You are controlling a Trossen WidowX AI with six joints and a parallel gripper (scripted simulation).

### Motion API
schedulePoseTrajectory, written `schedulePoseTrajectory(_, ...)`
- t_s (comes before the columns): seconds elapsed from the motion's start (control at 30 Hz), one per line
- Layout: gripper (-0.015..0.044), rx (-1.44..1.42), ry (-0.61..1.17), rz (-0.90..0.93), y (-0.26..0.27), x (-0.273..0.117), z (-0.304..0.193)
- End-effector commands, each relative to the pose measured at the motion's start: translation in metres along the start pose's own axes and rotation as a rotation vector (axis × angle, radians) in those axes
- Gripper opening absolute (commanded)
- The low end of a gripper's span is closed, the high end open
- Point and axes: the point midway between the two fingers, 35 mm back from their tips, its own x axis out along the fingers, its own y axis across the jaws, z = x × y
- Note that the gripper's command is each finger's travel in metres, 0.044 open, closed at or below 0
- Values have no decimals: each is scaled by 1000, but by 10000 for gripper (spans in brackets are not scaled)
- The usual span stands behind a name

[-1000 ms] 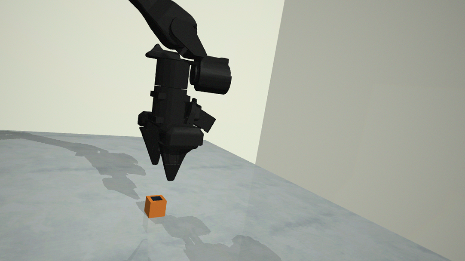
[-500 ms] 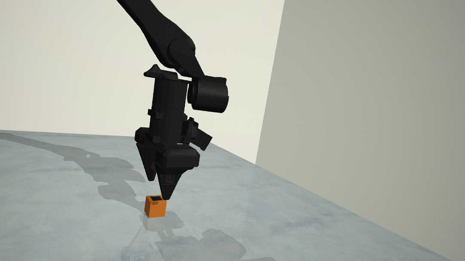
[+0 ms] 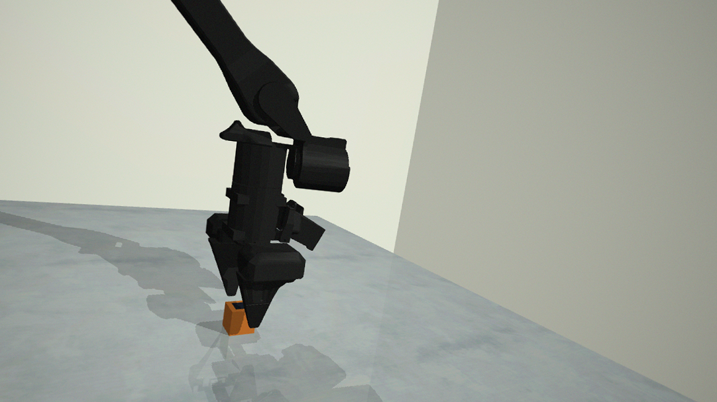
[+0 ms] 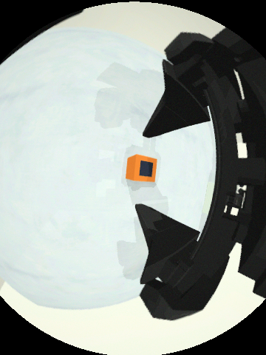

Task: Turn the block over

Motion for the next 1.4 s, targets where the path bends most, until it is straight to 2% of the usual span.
schedulePoseTrajectory(0.0,440,-7,8,-3,0,10,-2)
schedulePoseTrajectory(0.07,440,-7,8,-3,0,11,-2)
schedulePoseTrajectory(0.47,125,-7,8,-3,0,11,-2)
schedulePoseTrajectory(0.97,25,-7,8,-3,0,11,-2)
schedulePoseTrajectory(1.0,0,-7,8,-3,0,9,-2)
schedulePoseTrajectory(1.17,0,-7,8,-3,0,-18,-2)
schedulePoseTrajectory(1.37,0,-6,-2,-2,0,-19,-1)
